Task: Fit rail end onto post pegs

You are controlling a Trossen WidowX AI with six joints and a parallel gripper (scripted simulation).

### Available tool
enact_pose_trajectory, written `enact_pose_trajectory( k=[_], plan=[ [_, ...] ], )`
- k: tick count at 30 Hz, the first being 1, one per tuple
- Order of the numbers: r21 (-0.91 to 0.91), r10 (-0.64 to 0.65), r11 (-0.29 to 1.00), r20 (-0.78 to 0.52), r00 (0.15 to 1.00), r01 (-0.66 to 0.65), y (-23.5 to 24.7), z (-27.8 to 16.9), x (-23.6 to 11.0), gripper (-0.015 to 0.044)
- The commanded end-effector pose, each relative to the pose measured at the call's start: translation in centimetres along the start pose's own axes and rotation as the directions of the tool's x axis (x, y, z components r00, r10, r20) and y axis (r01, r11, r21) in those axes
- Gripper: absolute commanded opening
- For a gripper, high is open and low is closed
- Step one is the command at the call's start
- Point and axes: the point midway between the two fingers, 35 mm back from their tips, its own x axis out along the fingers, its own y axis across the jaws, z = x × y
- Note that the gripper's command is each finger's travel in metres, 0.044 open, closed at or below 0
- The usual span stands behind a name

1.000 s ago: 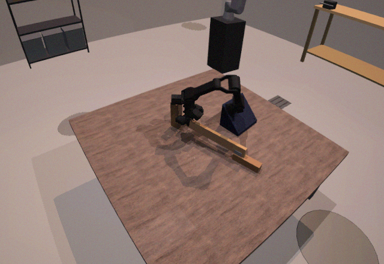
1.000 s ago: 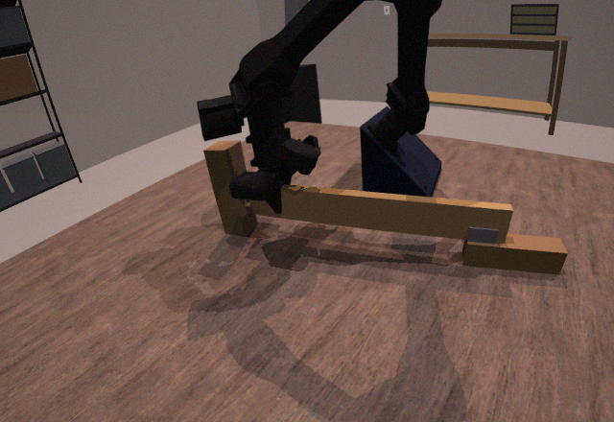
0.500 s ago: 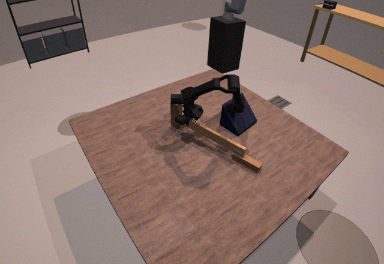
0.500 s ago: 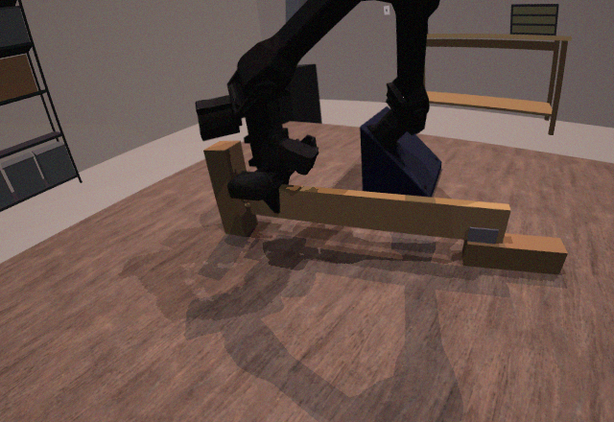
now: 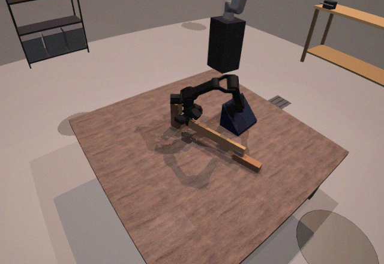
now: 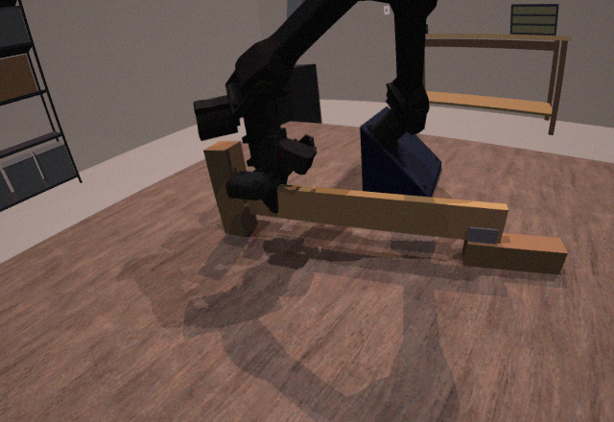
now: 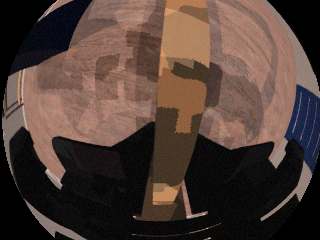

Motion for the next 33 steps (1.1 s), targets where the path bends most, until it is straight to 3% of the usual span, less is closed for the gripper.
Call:
enact_pose_trajectory(
  k=[1, 33],
  plan=[
    [-0.003, -0.010, 1.000, -0.008, 1.000, 0.010, -0.24, -0.44, -0.31, 0.0000],
    [-0.003, -0.010, 1.000, -0.008, 1.000, 0.010, -0.24, -1.18, -0.33, 0.0000]
  ],
)
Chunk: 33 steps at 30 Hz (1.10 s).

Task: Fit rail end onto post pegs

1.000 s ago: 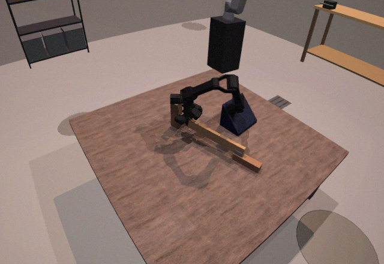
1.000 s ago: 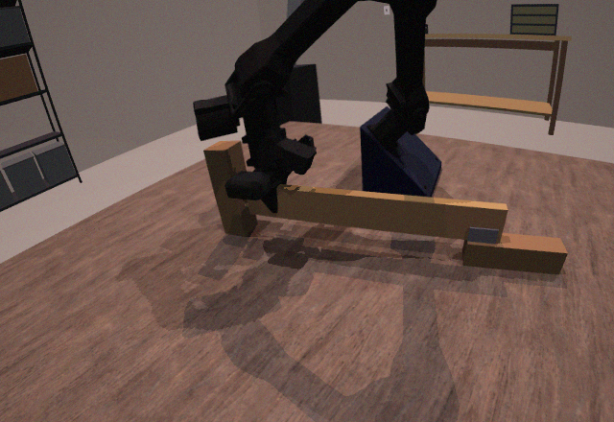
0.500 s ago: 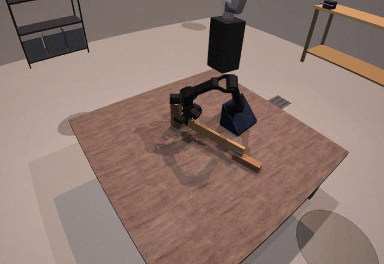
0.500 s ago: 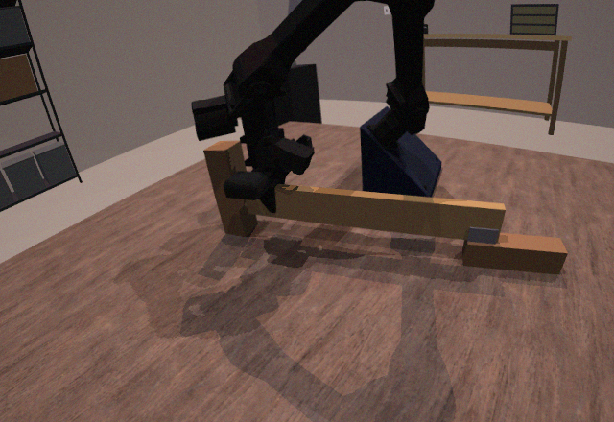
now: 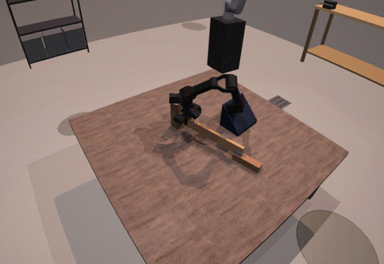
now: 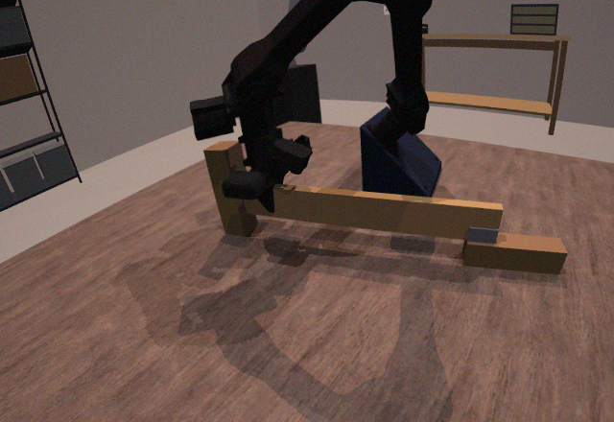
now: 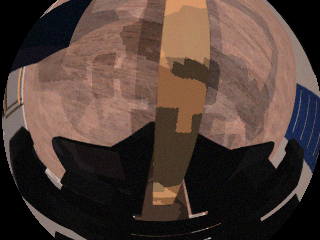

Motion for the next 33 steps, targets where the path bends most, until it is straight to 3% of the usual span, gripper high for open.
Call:
enact_pose_trajectory(
  k=[1, 24, 33],
  plan=[
    [-0.003, -0.010, 1.000, -0.008, 1.000, 0.010, -0.23, -0.43, -0.31, 0.0000],
    [-0.003, -0.010, 1.000, -0.008, 1.000, 0.010, -0.23, -0.93, -0.33, 0.0000],
    [0.000, 0.000, 1.000, 0.000, 1.000, 0.000, -0.01, -0.52, -0.02, 0.0236]
  ],
)
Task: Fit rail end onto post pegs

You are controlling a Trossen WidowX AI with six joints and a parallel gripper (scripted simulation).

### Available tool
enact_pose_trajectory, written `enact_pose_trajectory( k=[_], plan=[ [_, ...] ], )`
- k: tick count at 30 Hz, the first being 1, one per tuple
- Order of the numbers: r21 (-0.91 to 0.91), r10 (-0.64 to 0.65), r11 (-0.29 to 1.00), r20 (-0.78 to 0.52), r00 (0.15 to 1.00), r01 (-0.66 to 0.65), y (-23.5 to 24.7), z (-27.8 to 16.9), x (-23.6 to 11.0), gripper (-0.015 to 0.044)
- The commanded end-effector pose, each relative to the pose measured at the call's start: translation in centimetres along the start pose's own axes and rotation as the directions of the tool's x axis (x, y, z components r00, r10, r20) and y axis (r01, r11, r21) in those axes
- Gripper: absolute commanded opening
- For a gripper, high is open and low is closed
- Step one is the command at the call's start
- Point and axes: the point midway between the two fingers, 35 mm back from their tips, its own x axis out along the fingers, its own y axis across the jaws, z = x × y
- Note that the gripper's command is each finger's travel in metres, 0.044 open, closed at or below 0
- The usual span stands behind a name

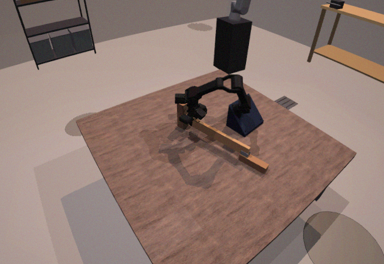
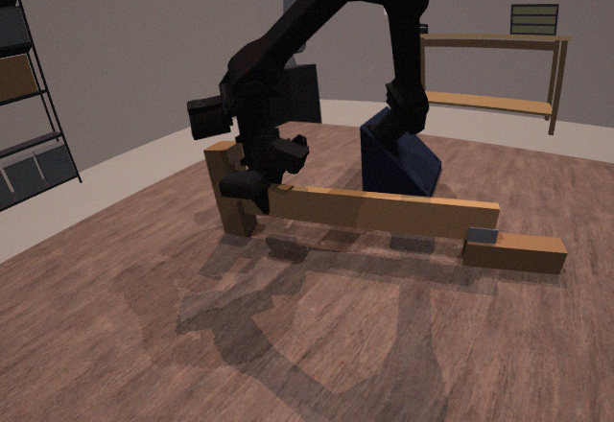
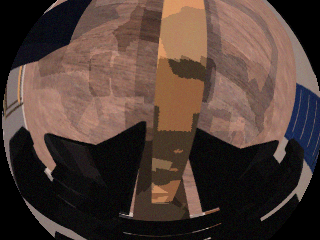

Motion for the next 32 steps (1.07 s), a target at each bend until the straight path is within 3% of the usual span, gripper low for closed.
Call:
enact_pose_trajectory(
  k=[1, 8, 13, 18, 32],
  plan=[
    [0.000, 0.000, 1.000, 0.000, 1.000, 0.000, 0.0, 0.0, 0.0, 0.0263],
    [0.000, 0.000, 1.000, 0.000, 1.000, 0.000, 0.0, 0.0, 0.0, 0.0440],
    [0.000, -0.001, 1.000, 0.000, 1.000, 0.001, 0.0, 0.1, -0.1, 0.0440],
    [-0.002, -0.009, 1.000, -0.007, 1.000, 0.009, 0.1, 2.9, -2.8, 0.0440],
    [-0.002, -0.009, 1.000, -0.007, 1.000, 0.009, 0.1, 3.0, -2.9, 0.0440]
  ],
)
